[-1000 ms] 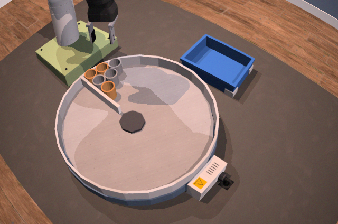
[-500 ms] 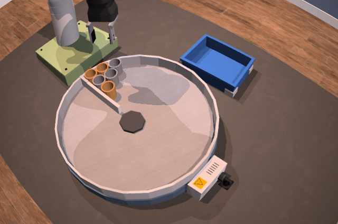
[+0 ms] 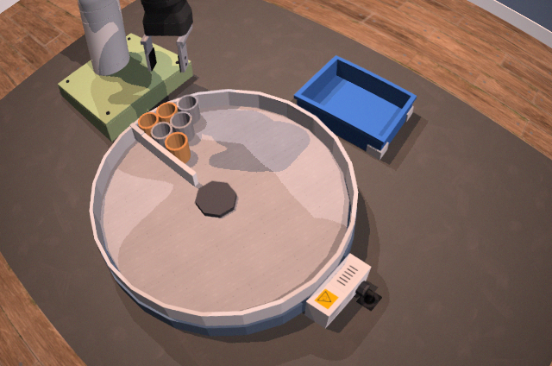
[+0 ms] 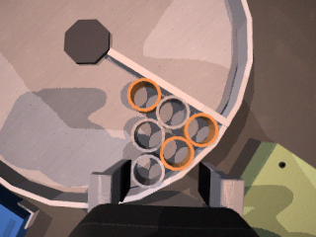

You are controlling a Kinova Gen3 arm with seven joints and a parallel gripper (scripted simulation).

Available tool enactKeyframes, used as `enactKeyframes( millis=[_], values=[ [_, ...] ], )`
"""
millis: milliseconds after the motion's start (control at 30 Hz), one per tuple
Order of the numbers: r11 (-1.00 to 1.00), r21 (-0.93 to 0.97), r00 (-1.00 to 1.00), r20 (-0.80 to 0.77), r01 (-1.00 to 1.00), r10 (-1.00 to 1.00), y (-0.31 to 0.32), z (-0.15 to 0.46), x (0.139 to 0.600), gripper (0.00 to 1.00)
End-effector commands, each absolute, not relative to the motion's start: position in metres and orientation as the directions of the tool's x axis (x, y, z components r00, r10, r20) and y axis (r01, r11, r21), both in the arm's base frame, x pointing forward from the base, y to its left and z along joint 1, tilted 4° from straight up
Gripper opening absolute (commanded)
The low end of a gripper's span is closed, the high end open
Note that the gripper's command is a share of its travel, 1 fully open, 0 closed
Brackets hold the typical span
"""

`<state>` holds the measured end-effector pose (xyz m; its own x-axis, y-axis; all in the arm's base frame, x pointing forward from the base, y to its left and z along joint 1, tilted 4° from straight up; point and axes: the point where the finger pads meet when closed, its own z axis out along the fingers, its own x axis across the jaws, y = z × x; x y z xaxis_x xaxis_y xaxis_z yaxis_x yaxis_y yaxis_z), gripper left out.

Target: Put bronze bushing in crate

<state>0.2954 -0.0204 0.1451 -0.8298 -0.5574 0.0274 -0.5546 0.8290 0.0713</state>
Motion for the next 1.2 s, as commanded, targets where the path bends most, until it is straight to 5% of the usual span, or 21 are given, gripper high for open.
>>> enactKeyframes(
  millis=[0, 767, 800, 933, 1167],
  values=[
    [0.829, 0.070, -0.830, 0.026, -0.555, -0.557, -0.0204, 0.1455, 0.2958, 1.00],
    [0.829, 0.070, -0.830, 0.026, -0.555, -0.557, -0.0204, 0.1455, 0.2958, 1.00],
    [0.855, 0.069, -0.856, 0.030, -0.514, -0.517, -0.0210, 0.1447, 0.2969, 0.34],
    [0.938, 0.062, -0.938, 0.043, -0.340, -0.343, -0.0233, 0.1417, 0.3012, 0.34],
    [0.938, 0.062, -0.938, 0.043, -0.340, -0.343, -0.0233, 0.1417, 0.3012, 0.34]
  ],
)
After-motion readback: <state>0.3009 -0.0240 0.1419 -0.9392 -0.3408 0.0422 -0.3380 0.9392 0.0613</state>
